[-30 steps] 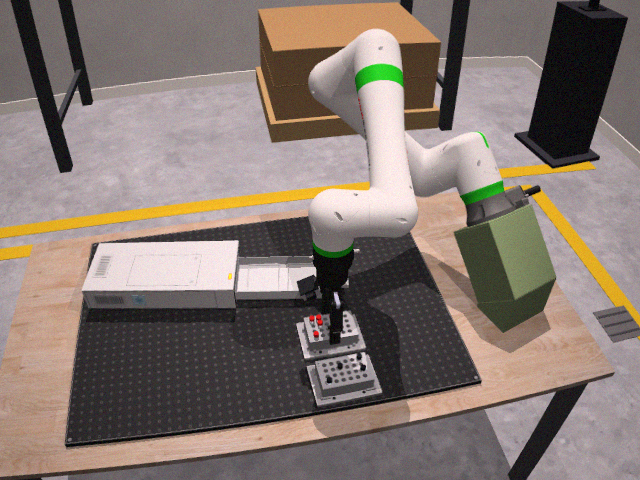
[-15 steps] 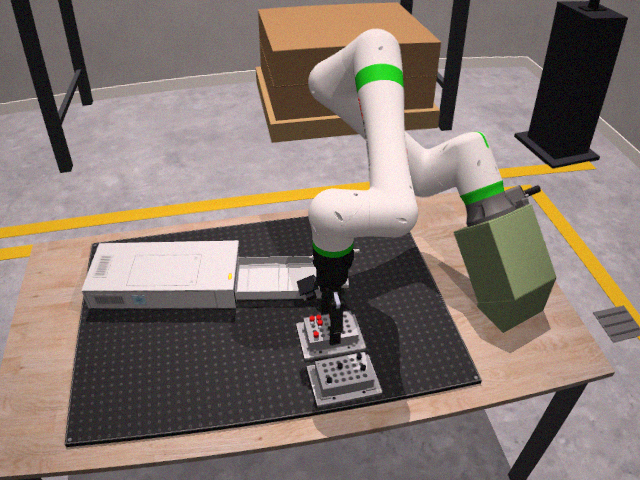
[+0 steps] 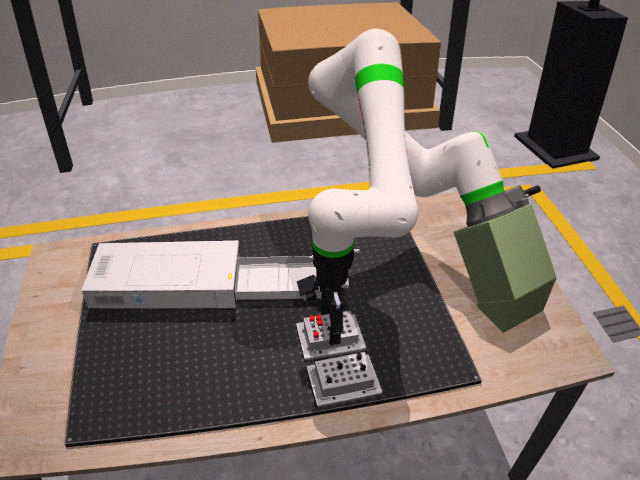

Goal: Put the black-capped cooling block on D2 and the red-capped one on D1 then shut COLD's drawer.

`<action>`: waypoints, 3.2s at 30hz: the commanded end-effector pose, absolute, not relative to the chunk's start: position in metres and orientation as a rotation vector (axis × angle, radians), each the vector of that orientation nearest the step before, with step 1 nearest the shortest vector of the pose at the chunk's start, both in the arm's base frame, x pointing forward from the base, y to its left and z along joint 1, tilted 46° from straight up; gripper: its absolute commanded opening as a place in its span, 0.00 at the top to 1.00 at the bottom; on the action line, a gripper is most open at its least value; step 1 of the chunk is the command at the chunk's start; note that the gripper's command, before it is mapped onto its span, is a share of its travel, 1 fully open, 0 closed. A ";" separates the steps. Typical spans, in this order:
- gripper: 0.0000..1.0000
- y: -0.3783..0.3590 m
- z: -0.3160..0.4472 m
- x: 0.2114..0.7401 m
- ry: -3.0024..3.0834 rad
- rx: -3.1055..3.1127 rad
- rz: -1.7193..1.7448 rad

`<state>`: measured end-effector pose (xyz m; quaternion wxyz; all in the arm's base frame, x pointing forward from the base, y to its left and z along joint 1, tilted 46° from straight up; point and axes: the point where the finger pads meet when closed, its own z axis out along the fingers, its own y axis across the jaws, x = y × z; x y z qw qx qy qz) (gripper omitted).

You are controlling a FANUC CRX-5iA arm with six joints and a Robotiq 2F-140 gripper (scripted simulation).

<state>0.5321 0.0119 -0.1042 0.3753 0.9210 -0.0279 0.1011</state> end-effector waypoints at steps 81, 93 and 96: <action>0.34 0.059 -0.057 0.522 -0.070 2.358 0.261; 0.34 0.071 -0.046 0.519 -0.070 2.358 0.261; 0.34 0.072 -0.044 0.518 -0.070 2.358 0.261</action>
